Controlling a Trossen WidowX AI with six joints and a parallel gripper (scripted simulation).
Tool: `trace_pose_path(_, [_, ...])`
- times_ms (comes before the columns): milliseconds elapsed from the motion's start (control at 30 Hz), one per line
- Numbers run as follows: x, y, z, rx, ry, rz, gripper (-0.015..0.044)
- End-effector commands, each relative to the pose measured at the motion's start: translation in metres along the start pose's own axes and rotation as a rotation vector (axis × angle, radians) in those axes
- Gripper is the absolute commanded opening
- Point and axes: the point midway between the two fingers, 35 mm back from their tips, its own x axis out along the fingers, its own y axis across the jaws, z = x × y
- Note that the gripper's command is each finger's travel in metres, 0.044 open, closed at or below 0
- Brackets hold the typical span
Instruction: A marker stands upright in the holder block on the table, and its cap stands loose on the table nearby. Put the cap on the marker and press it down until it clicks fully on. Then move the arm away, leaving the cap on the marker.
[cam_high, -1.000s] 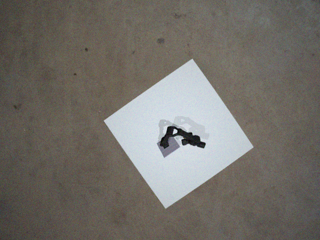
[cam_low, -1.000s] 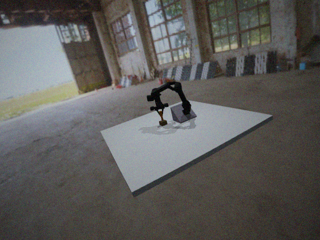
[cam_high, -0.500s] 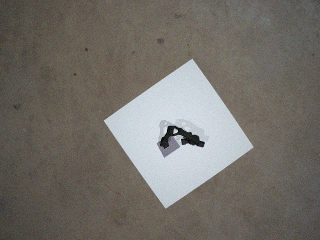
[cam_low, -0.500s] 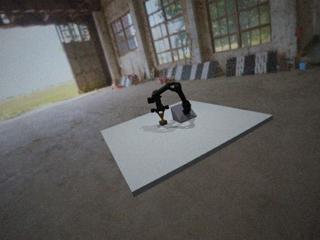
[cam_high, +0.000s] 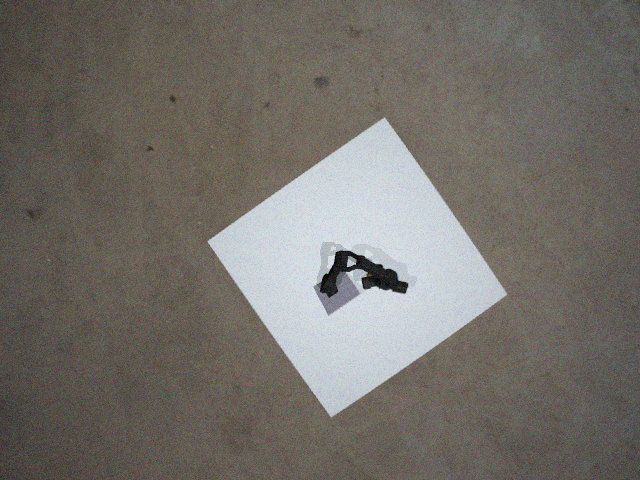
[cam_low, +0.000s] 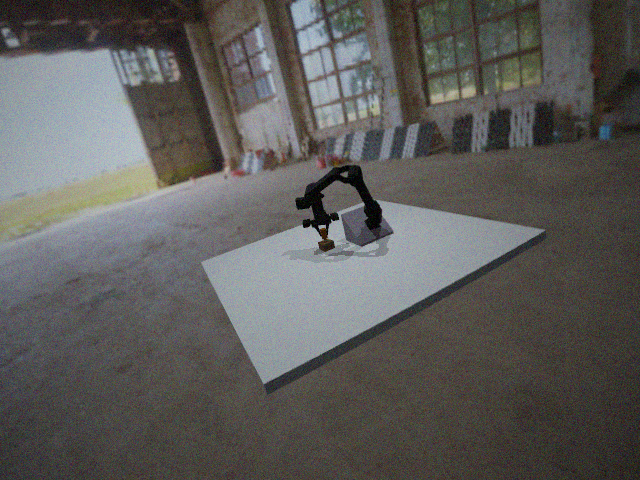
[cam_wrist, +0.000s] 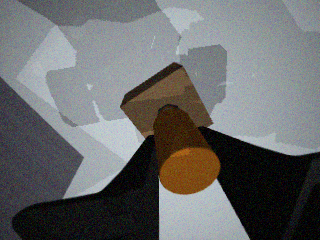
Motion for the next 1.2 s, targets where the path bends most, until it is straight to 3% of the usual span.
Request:
trace_pose_path(0, [0.000, 0.000, 0.000, 0.000, 0.000, 0.000, 0.0053])
trace_pose_path(500, [0.000, 0.000, 0.000, 0.000, 0.000, 0.000, 0.0440])
trace_pose_path(600, [-0.010, -0.001, 0.000, 0.000, 0.001, 0.000, 0.0440])
trace_pose_path(767, [-0.073, 0.000, -0.001, 0.001, 0.002, 0.000, 0.0440])
trace_pose_path(900, [-0.075, 0.000, -0.001, 0.001, 0.002, 0.000, 0.0440])
trace_pose_path(967, [-0.075, 0.000, -0.001, 0.063, 0.002, 0.000, 0.0387])
trace_pose_path(1167, [-0.070, 0.001, -0.002, 0.623, 0.000, -0.001, 0.0230])
